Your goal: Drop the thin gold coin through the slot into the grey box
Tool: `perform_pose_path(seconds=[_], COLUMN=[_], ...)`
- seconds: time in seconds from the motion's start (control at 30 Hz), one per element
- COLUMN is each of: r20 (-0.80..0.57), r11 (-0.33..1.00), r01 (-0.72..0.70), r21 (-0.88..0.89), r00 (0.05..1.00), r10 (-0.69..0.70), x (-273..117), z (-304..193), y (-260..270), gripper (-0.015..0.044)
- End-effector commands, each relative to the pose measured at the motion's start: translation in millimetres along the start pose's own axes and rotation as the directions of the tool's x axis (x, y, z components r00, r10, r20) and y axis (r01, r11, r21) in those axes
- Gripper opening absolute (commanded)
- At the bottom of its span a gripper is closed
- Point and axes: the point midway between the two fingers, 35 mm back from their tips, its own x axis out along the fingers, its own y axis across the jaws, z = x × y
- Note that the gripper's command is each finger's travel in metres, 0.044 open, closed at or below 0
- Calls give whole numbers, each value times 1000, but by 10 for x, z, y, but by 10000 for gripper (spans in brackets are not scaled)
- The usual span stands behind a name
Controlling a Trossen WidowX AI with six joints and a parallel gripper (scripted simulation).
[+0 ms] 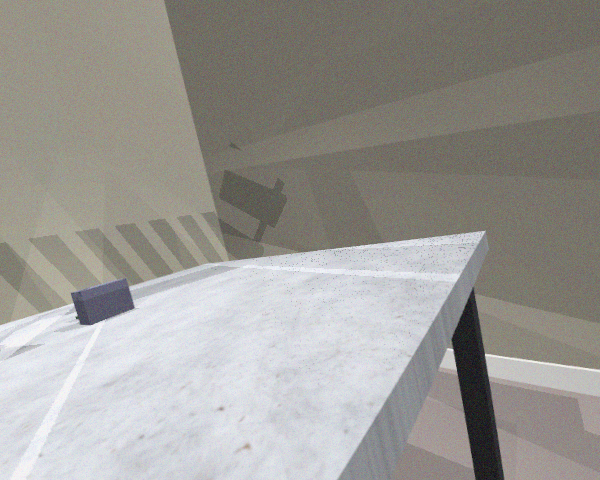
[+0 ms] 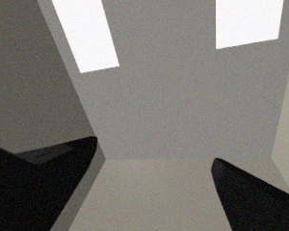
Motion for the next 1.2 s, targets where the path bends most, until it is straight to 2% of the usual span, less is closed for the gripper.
perform_pose_path(seconds=[0.0,0.1,0.27,0.43,0.63,0.73,0.9,1.03,1.17], r20=[1,24,98,183,273,320,376,388,365], r11=[1000,998,972,904,782,681,483,319,164], r01=[-4,-57,-235,-425,-608,-693,-769,-760,-693], r21=[0,4,-19,-45,-138,-237,-419,-566,-702], r00=[1000,998,967,886,735,606,337,96,-152], r10=[4,57,235,426,620,728,863,917,918], x=[2,28,53,-60,-339,-594,-1172,-1733,-2355], z=[3,57,243,499,792,960,1221,1381,1481], y=[10,168,703,1315,1970,2359,2932,3279,3516], gripper=[374,295,164,161,161,161,161,161,161])
